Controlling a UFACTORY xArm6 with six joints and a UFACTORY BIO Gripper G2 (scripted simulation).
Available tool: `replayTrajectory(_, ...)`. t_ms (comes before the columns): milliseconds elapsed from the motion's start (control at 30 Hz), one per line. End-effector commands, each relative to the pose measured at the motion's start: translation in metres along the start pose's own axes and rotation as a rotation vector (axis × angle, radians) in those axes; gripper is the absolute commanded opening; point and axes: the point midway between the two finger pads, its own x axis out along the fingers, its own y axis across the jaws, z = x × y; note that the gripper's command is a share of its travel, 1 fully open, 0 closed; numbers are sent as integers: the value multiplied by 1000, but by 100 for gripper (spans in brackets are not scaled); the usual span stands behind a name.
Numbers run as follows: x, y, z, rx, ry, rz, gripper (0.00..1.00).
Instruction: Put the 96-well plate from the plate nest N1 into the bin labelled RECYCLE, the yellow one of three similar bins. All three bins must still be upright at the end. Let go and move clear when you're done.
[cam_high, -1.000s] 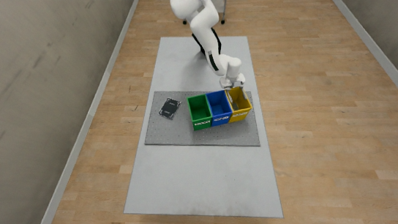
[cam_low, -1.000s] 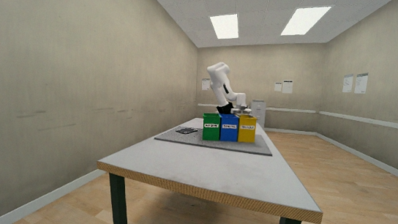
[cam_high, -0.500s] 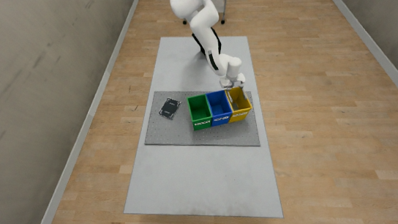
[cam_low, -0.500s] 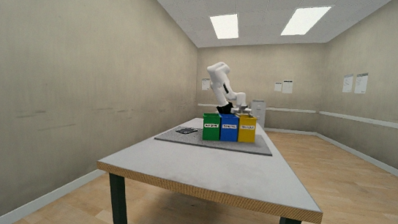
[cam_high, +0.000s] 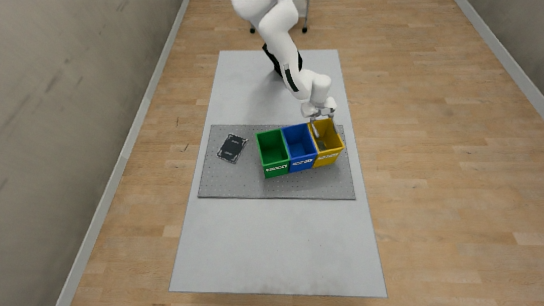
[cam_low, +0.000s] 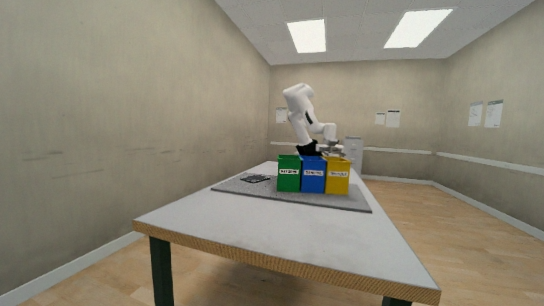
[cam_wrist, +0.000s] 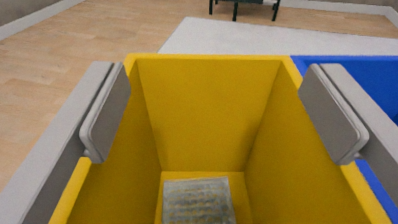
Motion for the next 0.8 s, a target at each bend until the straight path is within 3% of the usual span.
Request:
replayTrajectory(0, 1, 0, 9, 1, -3, -1, 18)
replayTrajectory(400, 1, 0, 10, 1, -3, -1, 18)
replayTrajectory(633, -17, -28, 20, 1, -3, -234, 18)
replayTrajectory(767, -27, -45, 26, 1, -3, -252, 18)
